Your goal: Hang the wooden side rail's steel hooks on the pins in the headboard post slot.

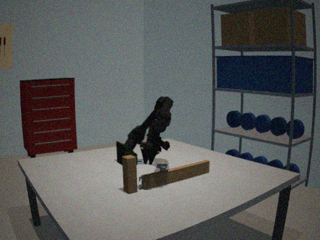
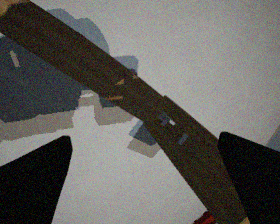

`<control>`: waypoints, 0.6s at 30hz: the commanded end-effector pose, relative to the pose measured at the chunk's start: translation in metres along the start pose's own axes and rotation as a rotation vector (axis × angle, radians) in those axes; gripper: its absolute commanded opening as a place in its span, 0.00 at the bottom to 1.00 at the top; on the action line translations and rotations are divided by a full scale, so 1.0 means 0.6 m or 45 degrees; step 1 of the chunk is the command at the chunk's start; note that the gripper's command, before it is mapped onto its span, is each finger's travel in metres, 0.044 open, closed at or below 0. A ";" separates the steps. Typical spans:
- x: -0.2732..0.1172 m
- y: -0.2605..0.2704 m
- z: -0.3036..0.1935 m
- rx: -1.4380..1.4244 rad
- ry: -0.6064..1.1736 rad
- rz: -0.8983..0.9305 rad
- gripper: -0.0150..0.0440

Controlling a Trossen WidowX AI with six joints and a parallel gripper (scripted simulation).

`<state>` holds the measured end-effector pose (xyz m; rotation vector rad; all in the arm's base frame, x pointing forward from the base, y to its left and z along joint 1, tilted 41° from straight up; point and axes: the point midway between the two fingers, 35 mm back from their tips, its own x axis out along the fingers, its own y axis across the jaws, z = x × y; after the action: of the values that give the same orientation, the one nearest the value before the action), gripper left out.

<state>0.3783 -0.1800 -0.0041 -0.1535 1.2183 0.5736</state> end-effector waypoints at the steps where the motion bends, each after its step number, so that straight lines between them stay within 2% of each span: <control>1: -0.016 0.003 0.023 -0.629 -0.134 0.217 1.00; 9: -0.035 0.005 0.038 -1.075 -0.310 0.306 1.00; 18: -0.037 0.006 0.039 -1.111 -0.326 0.310 1.00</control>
<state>0.3891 -0.1770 0.0213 -0.5829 0.7896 1.1937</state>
